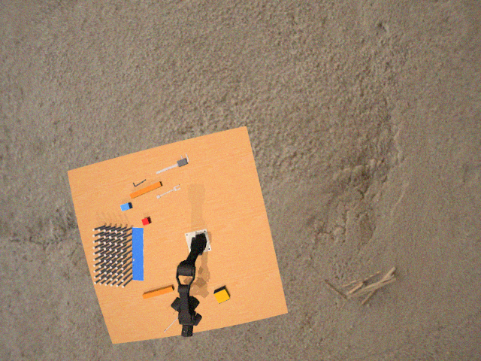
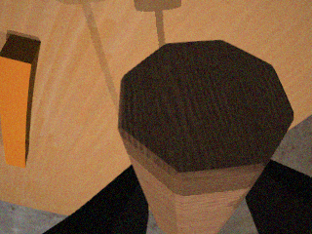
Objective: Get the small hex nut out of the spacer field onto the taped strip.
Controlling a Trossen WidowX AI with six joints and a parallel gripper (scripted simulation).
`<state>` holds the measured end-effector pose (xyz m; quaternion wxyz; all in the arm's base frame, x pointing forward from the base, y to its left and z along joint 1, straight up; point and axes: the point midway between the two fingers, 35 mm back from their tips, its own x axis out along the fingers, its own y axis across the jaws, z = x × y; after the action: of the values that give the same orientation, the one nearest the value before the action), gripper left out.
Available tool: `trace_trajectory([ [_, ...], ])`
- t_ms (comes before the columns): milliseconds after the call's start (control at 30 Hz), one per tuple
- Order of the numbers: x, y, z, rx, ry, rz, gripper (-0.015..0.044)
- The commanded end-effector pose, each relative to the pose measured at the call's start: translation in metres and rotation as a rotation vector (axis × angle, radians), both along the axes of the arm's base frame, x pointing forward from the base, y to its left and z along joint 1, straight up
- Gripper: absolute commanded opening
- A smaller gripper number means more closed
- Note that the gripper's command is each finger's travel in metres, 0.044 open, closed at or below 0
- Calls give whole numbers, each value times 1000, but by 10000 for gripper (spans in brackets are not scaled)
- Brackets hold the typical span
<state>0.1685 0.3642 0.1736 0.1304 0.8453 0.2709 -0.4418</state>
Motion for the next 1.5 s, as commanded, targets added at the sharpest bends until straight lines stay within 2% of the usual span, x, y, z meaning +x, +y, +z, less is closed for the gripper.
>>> trace_trajectory([
  [0,0,1,-5,-3,-2,6,0],
  [1467,1,4,-41,-3,-2,6,0],
])
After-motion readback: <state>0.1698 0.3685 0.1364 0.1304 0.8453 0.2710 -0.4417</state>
